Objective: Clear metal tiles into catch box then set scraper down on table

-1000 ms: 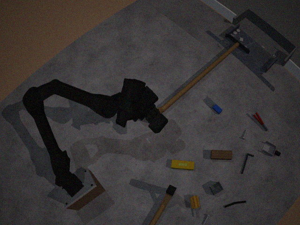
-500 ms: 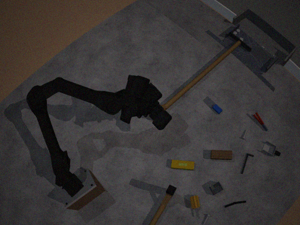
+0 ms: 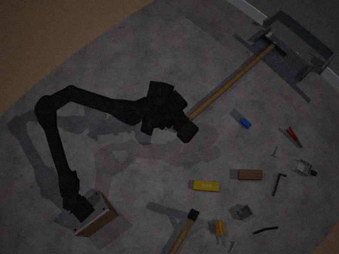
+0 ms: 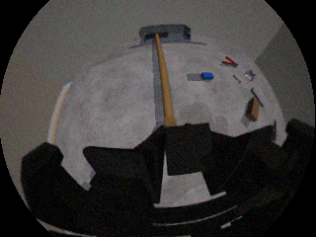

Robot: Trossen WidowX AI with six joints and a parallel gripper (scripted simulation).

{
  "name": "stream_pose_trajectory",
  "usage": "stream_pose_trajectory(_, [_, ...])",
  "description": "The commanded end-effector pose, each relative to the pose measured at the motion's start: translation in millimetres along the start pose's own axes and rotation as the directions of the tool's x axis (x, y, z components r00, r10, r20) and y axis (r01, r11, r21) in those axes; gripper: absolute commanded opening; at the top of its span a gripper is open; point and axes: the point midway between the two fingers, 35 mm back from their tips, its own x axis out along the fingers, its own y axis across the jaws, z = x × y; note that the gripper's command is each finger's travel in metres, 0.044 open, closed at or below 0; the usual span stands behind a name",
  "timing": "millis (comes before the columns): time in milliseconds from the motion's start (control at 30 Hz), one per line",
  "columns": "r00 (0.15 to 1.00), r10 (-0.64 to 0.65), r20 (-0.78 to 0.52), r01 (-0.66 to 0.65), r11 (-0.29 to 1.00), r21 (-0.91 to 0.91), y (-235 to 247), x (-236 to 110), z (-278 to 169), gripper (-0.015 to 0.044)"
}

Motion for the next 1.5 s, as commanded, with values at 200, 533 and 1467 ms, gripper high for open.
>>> stream_pose_trajectory(200, [1.000,-0.003,0.017,0.003,1.000,-0.004,0,5,17,0.0000])
stream_pose_trajectory(533, [1.000,-0.002,0.017,0.002,1.000,-0.004,-1,12,26,0.0000])
stream_pose_trajectory(1467, [1.000,-0.001,0.019,0.001,1.000,-0.005,-4,33,52,0.0000])
